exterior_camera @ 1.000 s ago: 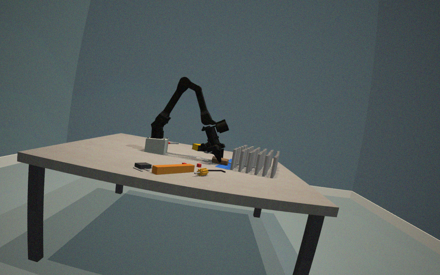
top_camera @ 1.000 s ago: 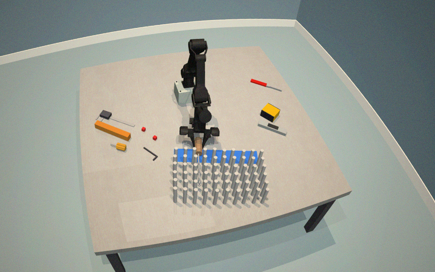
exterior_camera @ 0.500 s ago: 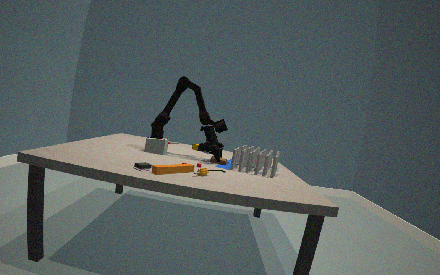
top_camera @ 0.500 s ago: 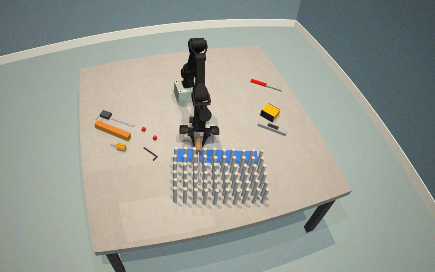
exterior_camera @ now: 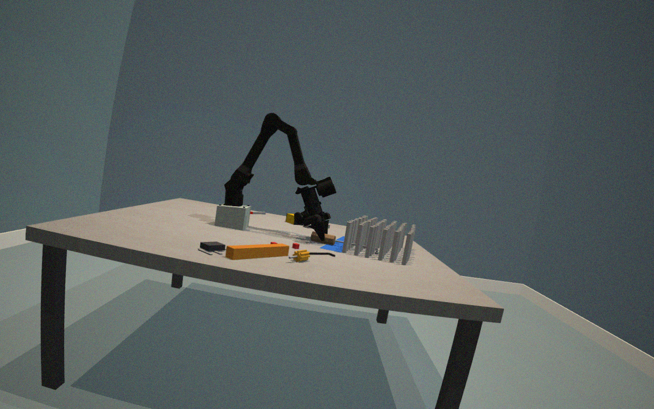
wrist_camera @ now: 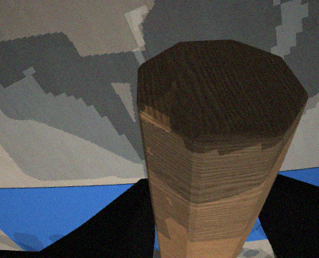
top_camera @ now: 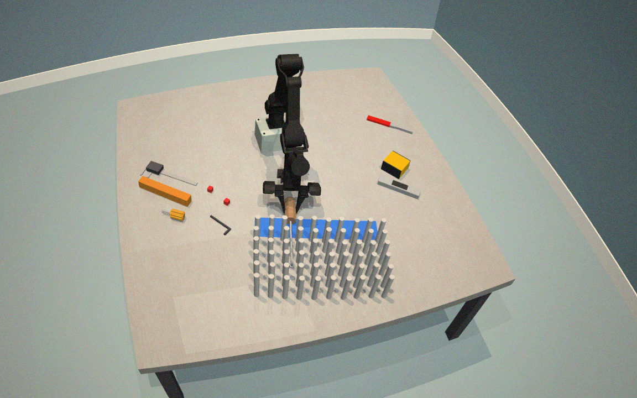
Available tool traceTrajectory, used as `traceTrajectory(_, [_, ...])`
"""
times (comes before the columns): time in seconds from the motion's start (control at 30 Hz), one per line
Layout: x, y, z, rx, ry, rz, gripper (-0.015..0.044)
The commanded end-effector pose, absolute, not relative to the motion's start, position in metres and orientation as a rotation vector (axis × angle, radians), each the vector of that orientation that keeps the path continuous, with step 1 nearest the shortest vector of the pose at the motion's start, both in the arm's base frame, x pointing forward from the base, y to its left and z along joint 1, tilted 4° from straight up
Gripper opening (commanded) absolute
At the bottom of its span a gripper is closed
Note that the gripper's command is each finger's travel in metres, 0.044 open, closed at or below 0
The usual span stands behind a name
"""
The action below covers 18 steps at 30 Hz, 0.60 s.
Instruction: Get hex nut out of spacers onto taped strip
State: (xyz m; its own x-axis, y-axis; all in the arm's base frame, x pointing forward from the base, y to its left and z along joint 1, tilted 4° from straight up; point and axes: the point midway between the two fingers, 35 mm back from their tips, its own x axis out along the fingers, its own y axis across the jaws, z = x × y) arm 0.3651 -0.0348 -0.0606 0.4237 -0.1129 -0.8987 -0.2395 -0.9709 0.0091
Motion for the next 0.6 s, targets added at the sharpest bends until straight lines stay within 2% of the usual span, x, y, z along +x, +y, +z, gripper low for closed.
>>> traceTrajectory(0.0, [0.3602,-0.0342,-0.0598,-2.544,0.321,1.594,0.0000])
traceTrajectory(0.57, [0.3507,-0.0320,-0.0595,-2.543,0.321,1.595,0.0000])
